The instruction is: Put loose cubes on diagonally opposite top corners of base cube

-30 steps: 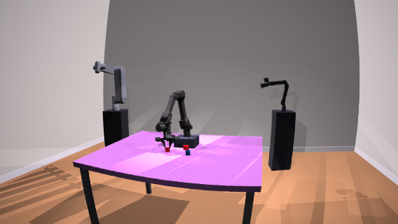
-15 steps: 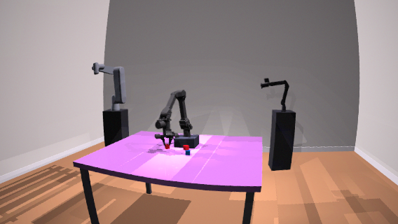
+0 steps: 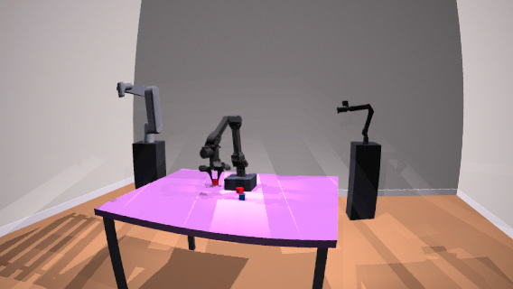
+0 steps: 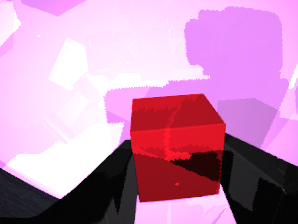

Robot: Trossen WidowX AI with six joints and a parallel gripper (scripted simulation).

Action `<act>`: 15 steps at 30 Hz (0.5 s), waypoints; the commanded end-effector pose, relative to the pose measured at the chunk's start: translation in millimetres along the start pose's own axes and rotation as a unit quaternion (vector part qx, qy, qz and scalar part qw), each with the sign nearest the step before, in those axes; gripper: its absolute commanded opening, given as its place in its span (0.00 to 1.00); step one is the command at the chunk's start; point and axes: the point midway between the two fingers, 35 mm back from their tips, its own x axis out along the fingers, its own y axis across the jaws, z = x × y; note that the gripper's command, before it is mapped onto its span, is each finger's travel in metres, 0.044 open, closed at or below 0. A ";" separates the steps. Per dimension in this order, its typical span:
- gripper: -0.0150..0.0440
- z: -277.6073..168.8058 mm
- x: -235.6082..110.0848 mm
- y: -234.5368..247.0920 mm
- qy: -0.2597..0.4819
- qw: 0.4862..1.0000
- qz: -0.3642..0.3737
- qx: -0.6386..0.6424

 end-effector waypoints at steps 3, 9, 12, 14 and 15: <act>0.43 -0.7 -21.2 0.3 -0.002 1.000 -0.005 0.002; 0.43 -2.7 -38.1 2.8 -0.002 1.000 -0.005 0.002; 0.43 -2.4 -38.6 3.1 -0.002 1.000 -0.005 0.002; 0.43 1.2 -38.5 4.4 -0.003 1.000 -0.004 -0.001; 0.43 3.8 -38.4 5.4 -0.003 1.000 -0.004 -0.004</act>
